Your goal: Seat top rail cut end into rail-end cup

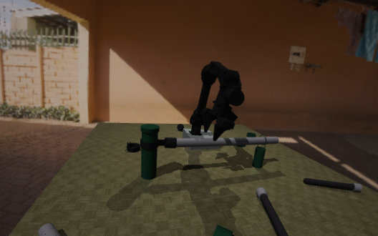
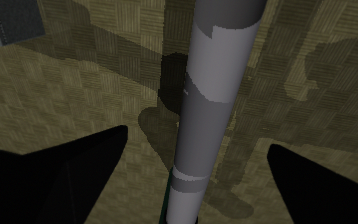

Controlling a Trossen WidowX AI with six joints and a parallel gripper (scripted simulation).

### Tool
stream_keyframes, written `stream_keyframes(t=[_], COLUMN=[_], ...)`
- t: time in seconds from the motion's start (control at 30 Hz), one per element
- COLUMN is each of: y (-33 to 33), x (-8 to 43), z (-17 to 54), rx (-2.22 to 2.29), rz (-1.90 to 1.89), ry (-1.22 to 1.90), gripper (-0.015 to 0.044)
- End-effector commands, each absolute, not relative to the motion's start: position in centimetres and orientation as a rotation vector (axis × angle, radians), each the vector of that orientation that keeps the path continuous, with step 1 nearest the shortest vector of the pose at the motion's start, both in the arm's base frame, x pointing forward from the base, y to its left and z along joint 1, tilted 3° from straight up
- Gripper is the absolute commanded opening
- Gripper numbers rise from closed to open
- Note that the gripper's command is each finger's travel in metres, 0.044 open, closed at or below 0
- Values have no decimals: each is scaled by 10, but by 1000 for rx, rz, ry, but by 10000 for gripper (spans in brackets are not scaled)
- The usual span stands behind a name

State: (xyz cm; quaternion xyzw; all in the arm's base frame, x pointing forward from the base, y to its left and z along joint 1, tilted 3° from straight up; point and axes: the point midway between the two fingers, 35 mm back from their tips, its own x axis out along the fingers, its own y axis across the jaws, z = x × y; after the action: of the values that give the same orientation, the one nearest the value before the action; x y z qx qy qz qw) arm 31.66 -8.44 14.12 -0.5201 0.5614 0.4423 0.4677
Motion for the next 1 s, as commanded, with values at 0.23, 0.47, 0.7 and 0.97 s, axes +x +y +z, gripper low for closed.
stream_keyframes(t=[0.23, 0.47, 0.7, 0.97], y=[-78, -78, -78, -78], x=[315, 315, 315, 315], z=[175, 175, 175, 175], rx=[-1284, -1284, -1284, -1284], rz=[1071, 1071, 1071, 1071], ry=[1367, 1367, 1367, 1367], gripper=[440, 440, 440, 440])
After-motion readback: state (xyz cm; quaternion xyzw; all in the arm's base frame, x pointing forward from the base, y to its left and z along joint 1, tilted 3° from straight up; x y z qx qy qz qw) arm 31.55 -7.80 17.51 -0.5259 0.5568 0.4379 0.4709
